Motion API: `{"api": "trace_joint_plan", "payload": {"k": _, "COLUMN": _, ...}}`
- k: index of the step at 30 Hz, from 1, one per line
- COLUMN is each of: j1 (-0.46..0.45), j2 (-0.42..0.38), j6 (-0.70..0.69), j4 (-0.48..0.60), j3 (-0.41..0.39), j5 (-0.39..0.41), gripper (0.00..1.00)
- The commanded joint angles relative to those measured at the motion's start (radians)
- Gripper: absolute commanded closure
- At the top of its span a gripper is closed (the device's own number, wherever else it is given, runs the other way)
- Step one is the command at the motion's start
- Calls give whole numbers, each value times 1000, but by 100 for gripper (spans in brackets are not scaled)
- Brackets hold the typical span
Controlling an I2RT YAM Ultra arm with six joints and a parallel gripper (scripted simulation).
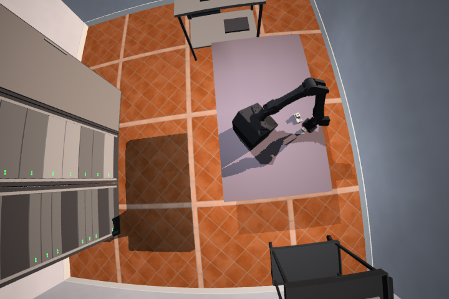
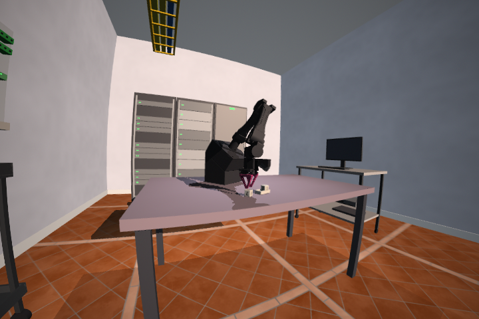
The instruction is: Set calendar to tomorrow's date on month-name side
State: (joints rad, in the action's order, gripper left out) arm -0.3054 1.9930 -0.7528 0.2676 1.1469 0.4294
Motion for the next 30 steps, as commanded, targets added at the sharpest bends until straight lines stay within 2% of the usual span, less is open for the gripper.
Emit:
{"api": "trace_joint_plan", "payload": {"k": 1, "j1": -17, "j2": 19, "j6": -5, "j4": -9, "j3": -21, "j5": 9, "gripper": 53}}
{"api": "trace_joint_plan", "payload": {"k": 21, "j1": -19, "j2": 14, "j6": -8, "j4": 15, "j3": -20, "j5": 10, "gripper": 53}}
{"api": "trace_joint_plan", "payload": {"k": 23, "j1": -22, "j2": -28, "j6": -12, "j4": 22, "j3": -16, "j5": 11, "gripper": 53}}
{"api": "trace_joint_plan", "payload": {"k": 30, "j1": -38, "j2": -70, "j6": -28, "j4": 63, "j3": -16, "j5": 18, "gripper": 53}}
